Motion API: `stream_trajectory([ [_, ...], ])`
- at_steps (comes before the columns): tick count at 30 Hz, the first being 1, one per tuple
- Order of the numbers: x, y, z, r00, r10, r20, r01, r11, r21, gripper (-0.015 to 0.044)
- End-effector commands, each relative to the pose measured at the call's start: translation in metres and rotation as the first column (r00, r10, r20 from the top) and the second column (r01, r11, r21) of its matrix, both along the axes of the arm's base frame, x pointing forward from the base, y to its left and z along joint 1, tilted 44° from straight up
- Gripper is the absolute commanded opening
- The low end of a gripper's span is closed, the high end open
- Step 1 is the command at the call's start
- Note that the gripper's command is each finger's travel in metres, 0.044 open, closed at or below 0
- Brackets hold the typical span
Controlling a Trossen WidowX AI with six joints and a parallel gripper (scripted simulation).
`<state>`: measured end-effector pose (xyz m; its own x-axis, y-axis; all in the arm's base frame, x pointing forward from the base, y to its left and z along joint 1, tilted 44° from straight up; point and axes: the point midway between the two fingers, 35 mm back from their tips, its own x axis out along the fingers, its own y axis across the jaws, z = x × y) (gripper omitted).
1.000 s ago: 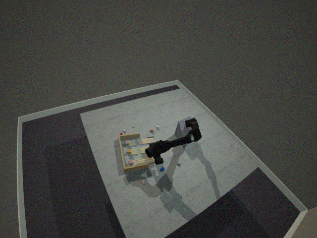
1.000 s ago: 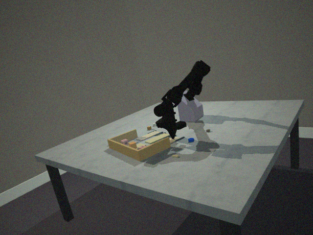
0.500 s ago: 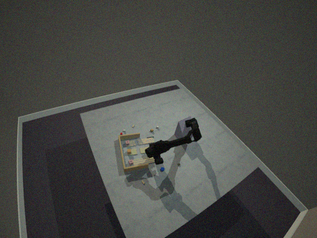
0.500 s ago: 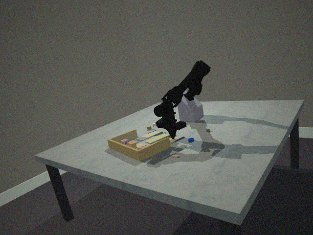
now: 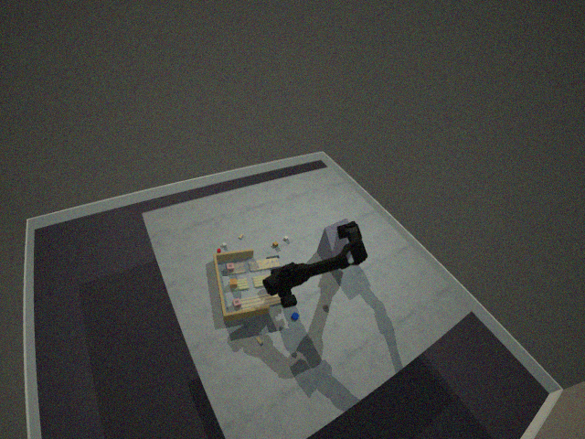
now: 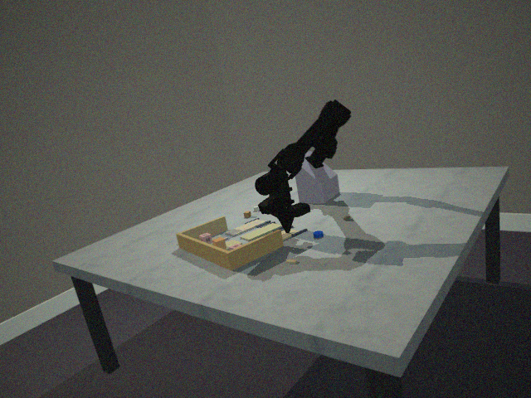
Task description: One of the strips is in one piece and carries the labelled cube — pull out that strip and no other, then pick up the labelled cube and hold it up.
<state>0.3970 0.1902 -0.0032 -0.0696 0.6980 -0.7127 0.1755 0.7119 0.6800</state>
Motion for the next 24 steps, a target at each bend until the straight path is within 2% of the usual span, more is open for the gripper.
stream_trajectory([
  [1,-0.0007,0.0007,-0.0025,1.000,-0.002,-0.004,0.002,1.000,-0.006,0.0000],
  [24,-0.0001,0.0025,-0.0041,1.000,-0.002,-0.004,0.002,1.000,-0.006,0.0000],
])
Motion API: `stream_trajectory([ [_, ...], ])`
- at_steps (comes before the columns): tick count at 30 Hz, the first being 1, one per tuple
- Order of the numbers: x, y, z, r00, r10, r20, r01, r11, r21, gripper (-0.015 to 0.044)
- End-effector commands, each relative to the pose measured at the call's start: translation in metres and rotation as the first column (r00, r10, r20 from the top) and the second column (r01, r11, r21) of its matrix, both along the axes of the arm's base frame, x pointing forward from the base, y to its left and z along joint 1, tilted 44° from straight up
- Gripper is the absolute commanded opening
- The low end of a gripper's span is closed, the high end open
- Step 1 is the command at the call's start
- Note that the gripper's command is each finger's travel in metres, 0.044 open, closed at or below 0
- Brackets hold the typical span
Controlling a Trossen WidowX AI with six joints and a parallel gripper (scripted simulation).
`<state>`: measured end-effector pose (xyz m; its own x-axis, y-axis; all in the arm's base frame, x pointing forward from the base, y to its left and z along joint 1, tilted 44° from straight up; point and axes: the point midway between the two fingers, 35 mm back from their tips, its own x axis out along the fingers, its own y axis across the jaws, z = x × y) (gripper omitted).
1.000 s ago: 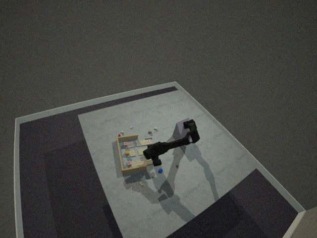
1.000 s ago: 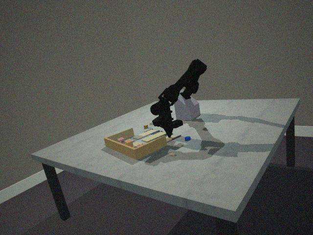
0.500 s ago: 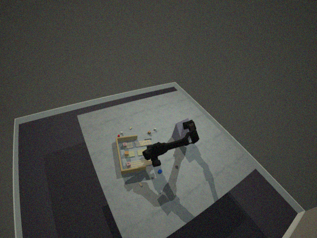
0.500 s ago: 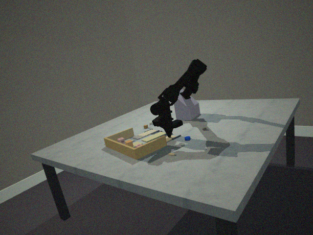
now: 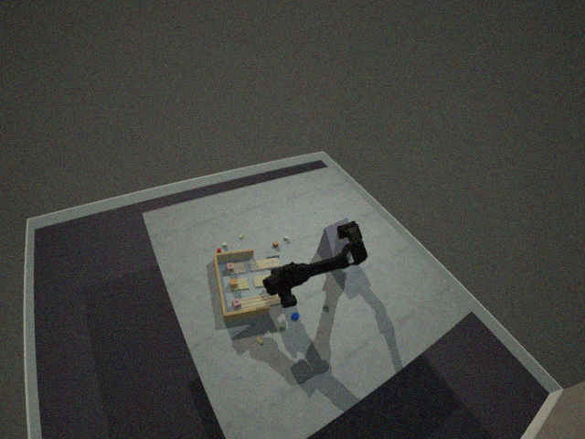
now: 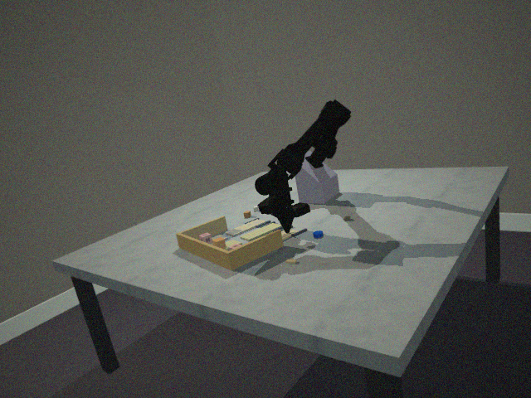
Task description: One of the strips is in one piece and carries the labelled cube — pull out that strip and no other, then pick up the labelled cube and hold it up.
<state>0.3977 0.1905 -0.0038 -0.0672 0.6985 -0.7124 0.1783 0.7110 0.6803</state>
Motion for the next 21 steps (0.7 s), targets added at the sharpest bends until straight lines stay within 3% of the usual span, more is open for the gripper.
stream_trajectory([
  [1,-0.0007,0.0023,-0.0037,1.000,0.002,-0.004,-0.002,1.000,-0.006,0.0000],
  [21,-0.0030,0.0042,-0.0039,1.000,0.002,-0.004,-0.002,1.000,-0.006,0.0000],
])
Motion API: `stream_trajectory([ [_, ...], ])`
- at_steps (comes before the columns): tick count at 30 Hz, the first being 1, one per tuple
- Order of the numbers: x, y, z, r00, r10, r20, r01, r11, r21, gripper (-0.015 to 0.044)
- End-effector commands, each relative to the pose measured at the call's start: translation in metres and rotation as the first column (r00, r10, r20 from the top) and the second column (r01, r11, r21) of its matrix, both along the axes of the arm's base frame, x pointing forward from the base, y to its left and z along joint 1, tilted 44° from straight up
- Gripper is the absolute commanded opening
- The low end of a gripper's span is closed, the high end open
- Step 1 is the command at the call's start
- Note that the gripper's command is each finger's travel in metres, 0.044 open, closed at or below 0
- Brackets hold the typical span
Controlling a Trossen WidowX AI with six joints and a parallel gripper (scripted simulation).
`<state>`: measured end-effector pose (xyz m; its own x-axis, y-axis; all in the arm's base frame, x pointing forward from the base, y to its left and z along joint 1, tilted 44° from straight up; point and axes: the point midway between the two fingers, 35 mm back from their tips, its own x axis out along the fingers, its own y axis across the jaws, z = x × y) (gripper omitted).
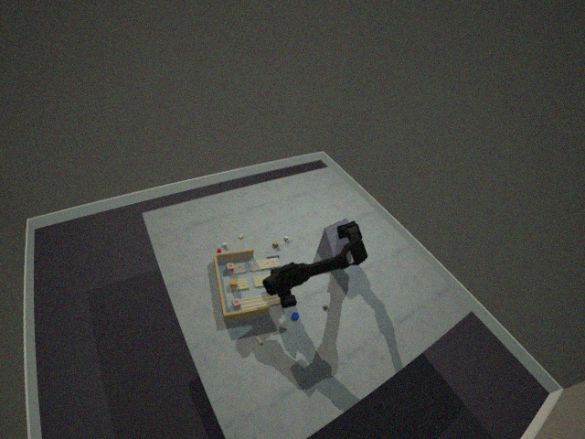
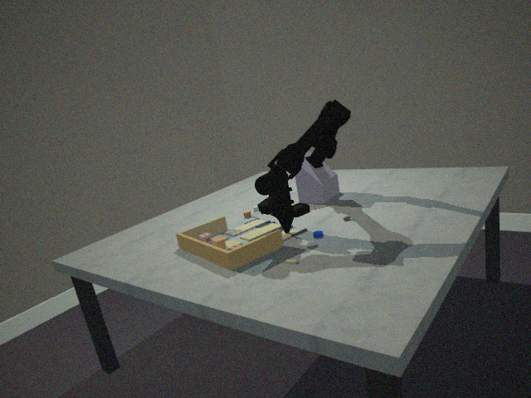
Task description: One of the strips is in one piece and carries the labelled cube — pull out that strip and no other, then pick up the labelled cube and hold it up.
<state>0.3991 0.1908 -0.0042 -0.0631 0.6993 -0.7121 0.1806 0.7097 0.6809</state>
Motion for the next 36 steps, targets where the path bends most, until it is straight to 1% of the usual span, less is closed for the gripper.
stream_trajectory([
  [1,-0.006,0.004,-0.003,1.000,0.007,-0.005,-0.007,1.000,-0.007,0.0000],
  [36,-0.058,0.011,0.006,1.000,0.007,-0.008,-0.007,1.000,-0.006,0.0000],
])
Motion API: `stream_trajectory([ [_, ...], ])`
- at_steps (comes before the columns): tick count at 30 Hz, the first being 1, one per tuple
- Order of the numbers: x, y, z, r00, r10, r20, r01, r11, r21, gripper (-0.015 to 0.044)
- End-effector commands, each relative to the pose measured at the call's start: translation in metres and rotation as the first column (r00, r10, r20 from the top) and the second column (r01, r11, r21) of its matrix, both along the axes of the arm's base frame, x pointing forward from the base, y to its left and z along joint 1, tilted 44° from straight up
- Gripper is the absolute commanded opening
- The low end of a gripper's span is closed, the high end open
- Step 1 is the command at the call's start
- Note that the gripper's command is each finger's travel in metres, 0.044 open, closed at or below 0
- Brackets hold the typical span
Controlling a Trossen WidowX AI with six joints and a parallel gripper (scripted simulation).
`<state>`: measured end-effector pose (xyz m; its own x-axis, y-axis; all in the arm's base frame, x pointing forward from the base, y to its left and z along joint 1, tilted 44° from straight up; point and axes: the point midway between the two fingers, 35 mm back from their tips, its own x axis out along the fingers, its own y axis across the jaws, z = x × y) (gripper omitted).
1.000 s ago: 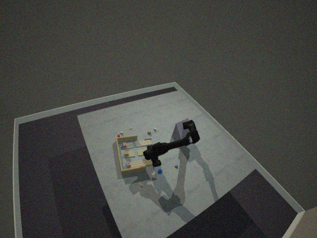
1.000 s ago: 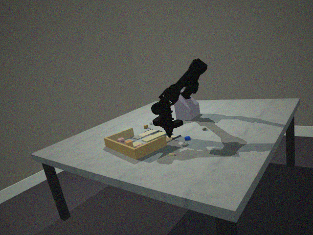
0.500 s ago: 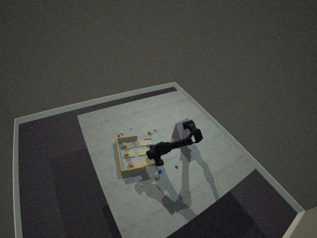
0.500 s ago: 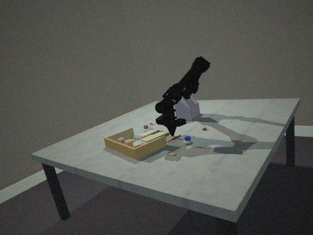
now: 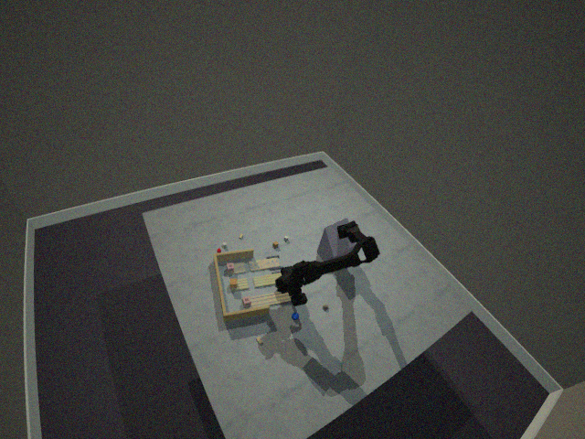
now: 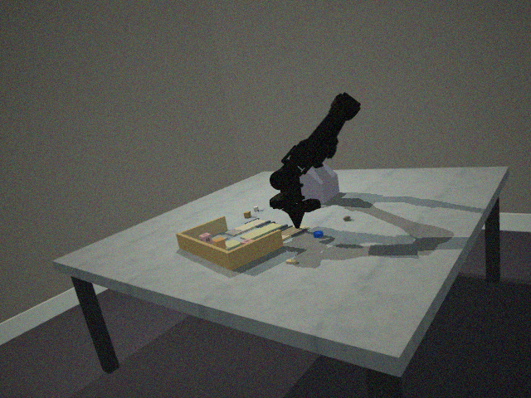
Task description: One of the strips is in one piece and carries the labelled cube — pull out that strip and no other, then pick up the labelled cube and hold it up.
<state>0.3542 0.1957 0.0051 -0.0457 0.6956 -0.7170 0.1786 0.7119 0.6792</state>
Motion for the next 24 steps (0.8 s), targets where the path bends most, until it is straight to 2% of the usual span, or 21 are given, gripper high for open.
stream_trajectory([
  [1,-0.014,0.006,-0.003,1.000,0.017,-0.023,-0.017,1.000,0.000,0.0000],
  [24,-0.048,0.010,0.003,1.000,0.017,-0.024,-0.017,1.000,0.000,0.0000],
])
